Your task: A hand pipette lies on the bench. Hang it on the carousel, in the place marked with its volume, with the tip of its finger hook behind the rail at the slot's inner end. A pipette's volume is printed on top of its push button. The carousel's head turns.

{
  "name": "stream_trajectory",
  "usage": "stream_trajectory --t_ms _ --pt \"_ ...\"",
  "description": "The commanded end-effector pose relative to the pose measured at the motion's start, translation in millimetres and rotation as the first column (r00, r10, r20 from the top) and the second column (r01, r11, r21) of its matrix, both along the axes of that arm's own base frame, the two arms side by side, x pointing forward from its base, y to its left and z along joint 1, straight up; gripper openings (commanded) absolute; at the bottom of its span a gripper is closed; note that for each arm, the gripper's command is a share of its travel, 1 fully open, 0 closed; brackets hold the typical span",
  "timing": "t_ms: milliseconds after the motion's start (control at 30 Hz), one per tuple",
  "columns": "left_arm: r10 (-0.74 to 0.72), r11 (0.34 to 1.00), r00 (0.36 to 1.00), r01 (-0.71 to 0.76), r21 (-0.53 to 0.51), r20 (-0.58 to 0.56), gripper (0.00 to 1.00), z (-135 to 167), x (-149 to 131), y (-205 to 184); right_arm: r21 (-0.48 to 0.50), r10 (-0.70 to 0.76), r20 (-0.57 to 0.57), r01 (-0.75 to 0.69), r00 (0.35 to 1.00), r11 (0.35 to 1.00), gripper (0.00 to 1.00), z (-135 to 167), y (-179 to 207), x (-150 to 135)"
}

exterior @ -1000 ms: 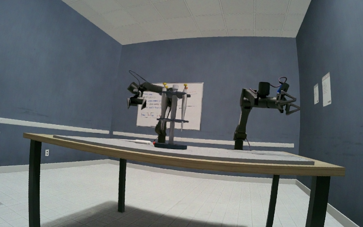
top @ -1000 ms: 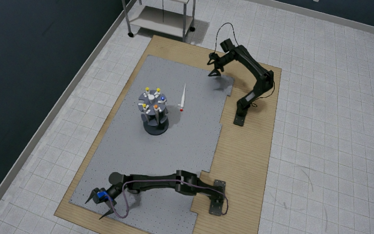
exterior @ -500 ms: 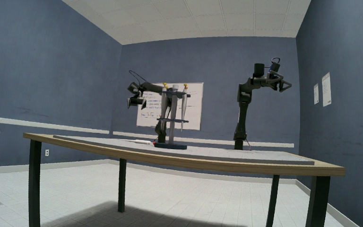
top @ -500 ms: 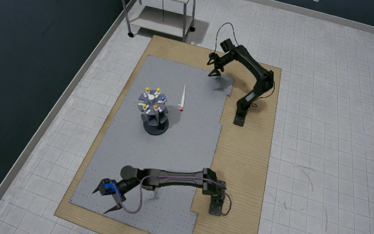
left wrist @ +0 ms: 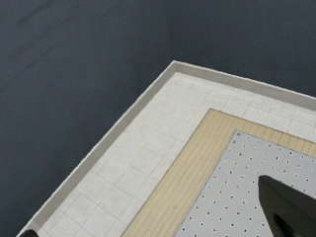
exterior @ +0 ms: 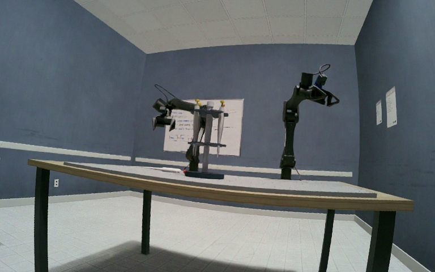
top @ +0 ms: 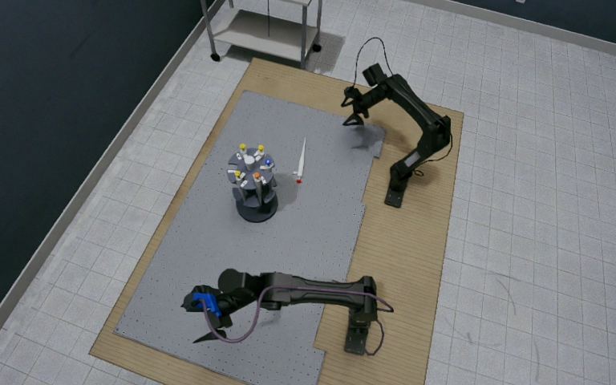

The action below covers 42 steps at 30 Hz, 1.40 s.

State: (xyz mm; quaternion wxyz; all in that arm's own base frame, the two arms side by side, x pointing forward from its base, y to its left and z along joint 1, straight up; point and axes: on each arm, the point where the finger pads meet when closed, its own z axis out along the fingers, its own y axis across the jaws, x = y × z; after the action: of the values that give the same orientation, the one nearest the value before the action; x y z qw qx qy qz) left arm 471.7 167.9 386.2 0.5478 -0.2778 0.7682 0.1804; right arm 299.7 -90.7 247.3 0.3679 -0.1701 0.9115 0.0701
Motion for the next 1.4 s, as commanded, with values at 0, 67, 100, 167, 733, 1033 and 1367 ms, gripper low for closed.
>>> stream_trajectory --t_ms 0,67,100,167,733,1033,1367 --pt "-0.079 0.997 0.991 0.077 -0.028 -0.106 1.0 2.4 -23.6 -9.8 -0.002 0.002 0.026 -0.002 1.0 1.0 1.0 5.5 -2.7 3.0" --pt "-0.103 0.994 0.986 0.099 -0.036 -0.129 1.0 4.1 -36.6 -16.5 -0.002 0.002 0.026 -0.002 1.0 1.0 1.0 5.5 -2.7 3.0" --pt "-0.123 0.992 0.984 0.119 -0.037 -0.129 1.0 5.1 -40.1 -28.3 -0.002 0.002 0.026 -0.002 1.0 1.0 1.0 5.5 -2.7 3.0" --pt "-0.149 0.989 0.977 0.144 -0.047 -0.152 1.0 6.4 -53.3 -34.7 -0.002 0.002 0.026 -0.002 1.0 1.0 1.0 5.5 -2.7 3.0" --pt "-0.324 0.945 0.889 0.287 -0.157 -0.323 1.0 -11.4 -153.0 -80.5 -0.002 0.002 0.026 -0.002 1.0 1.0 1.0 5.5 -2.7 3.0" --pt "-0.402 0.914 0.848 0.35 -0.204 -0.346 1.0 -1.9 -206.9 -98.2 -0.002 0.002 0.026 -0.002 1.0 1.0 1.0 5.5 -2.7 3.0" --pt "-0.496 0.867 0.777 0.413 -0.279 -0.387 1.0 -12.8 -265.8 -124.9 -0.002 0.002 0.026 -0.002 1.0 1.0 1.0 5.5 -2.7 3.0"
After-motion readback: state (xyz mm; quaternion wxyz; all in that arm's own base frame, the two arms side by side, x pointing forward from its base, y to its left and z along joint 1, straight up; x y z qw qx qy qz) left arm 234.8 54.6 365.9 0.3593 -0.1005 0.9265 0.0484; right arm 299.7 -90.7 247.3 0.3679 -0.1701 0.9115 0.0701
